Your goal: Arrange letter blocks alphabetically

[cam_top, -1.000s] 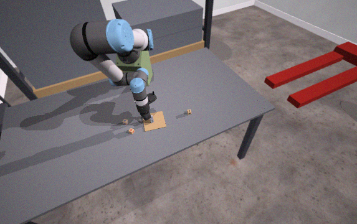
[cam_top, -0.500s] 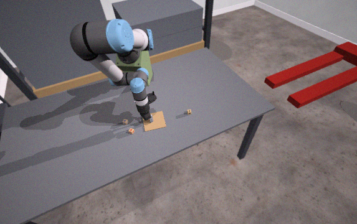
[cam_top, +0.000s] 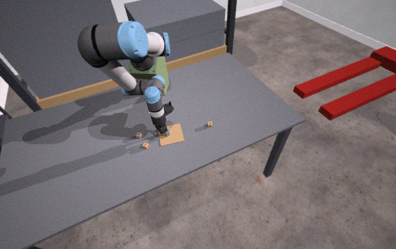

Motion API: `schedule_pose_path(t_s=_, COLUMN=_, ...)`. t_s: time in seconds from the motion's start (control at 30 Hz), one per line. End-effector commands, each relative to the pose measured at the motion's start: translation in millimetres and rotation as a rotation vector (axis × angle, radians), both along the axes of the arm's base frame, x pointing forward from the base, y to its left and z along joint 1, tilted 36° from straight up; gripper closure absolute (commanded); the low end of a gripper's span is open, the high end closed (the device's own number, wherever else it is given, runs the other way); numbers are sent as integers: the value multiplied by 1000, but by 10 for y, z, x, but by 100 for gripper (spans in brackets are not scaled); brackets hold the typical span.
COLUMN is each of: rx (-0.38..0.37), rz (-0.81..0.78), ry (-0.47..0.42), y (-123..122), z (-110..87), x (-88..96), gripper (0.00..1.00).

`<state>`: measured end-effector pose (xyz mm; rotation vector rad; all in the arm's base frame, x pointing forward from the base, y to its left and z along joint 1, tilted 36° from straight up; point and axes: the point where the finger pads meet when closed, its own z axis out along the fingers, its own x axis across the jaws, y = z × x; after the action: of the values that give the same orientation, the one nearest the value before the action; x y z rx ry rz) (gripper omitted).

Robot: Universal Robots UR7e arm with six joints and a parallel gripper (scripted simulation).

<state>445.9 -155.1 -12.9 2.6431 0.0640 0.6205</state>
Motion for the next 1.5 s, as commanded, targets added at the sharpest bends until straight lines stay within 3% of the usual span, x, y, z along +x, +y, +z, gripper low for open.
schedule_pose_path(t_s=0.0, rx=-1, rz=0, ry=-2, y=-9, z=7, x=5, gripper=51)
schedule_pose_path(t_s=0.73, rx=0, rz=0, ry=0, y=28, z=52, x=-34, gripper=51)
schedule_pose_path(t_s=1.0, rx=0, rz=1, ry=0, y=81, z=146, x=-83, gripper=51)
schedule_pose_path(t_s=1.47, rx=0, rz=1, ry=0, y=246, z=487, x=-268, gripper=51)
